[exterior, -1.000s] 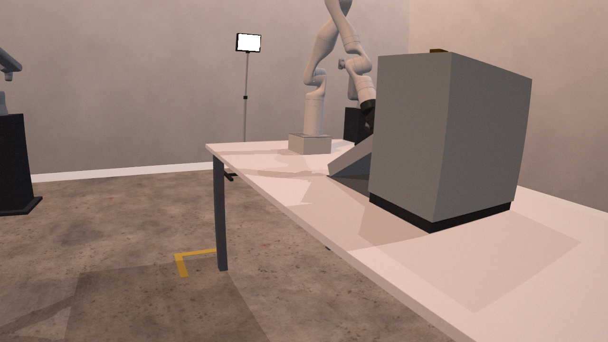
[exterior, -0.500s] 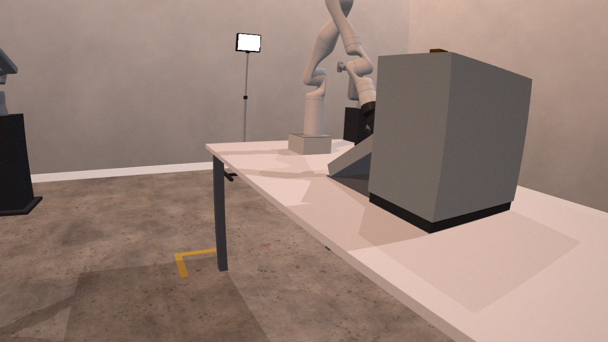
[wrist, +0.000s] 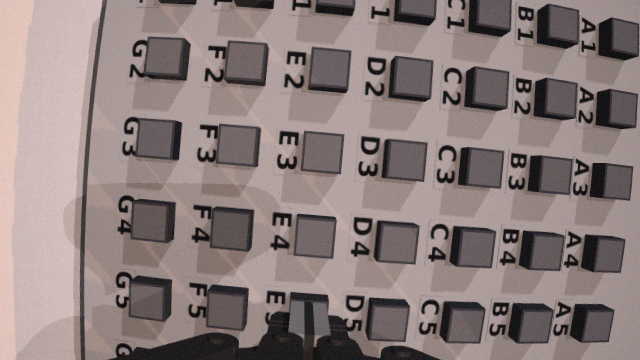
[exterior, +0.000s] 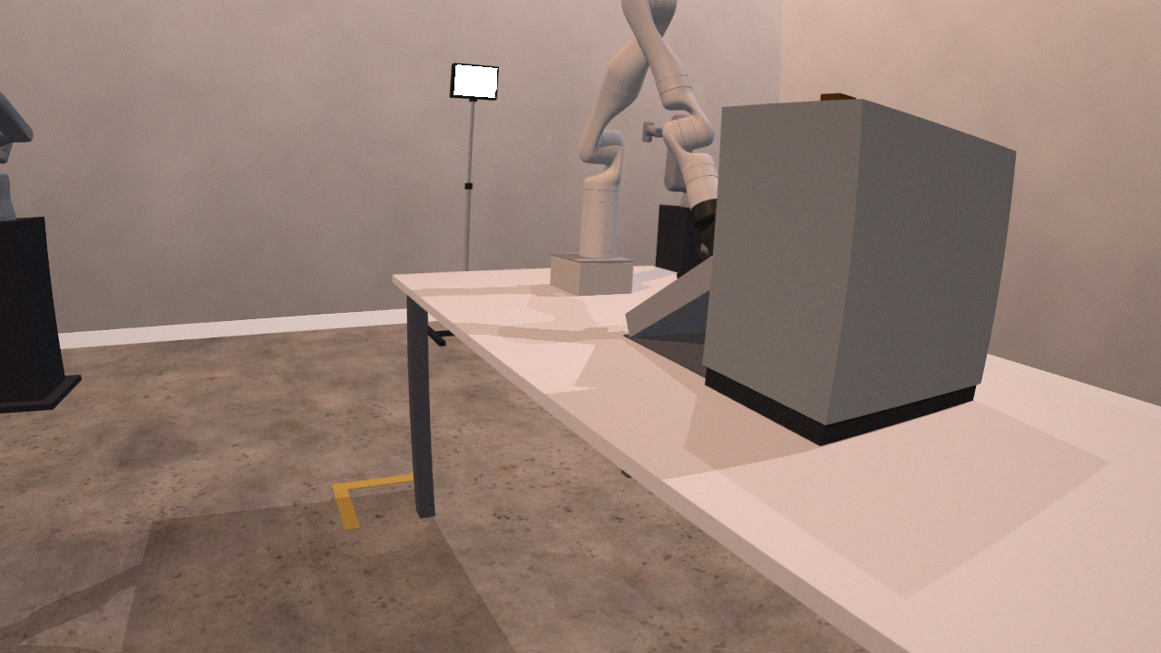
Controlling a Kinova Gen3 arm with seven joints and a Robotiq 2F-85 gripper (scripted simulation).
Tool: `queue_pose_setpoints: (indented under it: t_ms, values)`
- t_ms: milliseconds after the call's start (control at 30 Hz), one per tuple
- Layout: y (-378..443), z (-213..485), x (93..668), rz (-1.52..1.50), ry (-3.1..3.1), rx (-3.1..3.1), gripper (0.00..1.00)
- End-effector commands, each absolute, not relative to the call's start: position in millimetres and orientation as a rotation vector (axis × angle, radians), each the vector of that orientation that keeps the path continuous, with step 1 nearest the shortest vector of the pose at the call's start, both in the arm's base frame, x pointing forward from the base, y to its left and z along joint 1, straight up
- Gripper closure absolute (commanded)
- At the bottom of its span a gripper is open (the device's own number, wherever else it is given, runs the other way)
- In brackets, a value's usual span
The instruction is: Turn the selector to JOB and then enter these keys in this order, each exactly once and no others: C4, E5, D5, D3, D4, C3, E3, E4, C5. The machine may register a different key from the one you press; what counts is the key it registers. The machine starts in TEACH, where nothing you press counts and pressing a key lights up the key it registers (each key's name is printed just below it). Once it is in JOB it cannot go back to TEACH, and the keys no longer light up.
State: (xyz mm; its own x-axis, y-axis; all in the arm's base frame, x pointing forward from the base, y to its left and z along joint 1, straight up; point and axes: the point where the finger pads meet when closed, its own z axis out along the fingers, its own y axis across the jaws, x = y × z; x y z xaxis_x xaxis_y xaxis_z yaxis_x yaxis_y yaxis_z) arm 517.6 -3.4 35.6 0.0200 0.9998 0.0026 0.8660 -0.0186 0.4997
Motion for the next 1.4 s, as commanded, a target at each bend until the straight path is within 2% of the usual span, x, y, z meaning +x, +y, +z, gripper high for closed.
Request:
queue_pose_setpoints:
  t_ms: [0,1367]
  values:
    - [-3.4,36.2,518.1,0.514,1.905,1.945,0.90]
    - [-3.5,30.0,521.7,0.514,1.905,1.945,0.90]
